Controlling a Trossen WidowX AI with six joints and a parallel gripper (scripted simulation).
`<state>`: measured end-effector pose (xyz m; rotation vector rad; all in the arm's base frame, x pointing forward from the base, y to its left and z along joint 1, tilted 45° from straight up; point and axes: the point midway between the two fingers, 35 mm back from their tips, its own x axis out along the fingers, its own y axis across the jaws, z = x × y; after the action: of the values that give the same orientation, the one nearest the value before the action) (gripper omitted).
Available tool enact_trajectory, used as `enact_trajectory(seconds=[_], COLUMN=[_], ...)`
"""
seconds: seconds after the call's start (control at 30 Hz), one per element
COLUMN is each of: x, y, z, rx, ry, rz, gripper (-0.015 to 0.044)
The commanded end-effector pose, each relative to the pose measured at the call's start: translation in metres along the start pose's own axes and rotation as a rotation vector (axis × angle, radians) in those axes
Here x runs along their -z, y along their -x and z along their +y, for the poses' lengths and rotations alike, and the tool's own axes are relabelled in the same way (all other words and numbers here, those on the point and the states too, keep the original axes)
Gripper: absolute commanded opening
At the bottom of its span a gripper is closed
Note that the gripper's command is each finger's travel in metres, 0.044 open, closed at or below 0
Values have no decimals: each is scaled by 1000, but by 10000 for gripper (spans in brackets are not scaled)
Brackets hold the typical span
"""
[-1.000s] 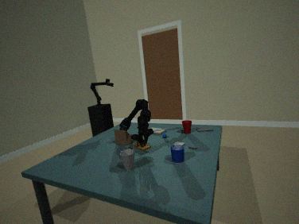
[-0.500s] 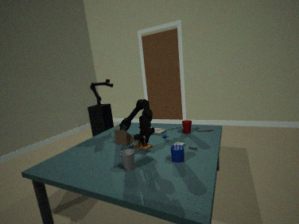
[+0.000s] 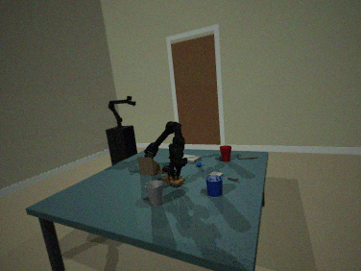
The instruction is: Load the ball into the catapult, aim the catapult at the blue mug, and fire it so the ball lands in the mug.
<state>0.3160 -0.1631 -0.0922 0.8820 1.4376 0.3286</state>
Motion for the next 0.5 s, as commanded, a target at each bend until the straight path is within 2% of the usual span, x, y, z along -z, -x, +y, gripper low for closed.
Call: enact_trajectory(seconds=[0.0, 0.47], x=[0, 0], y=[-4, -18], z=[0, 0], rx=[-3, -2], ry=[-6, 0], rz=[-8, 0], gripper=[0, 0])
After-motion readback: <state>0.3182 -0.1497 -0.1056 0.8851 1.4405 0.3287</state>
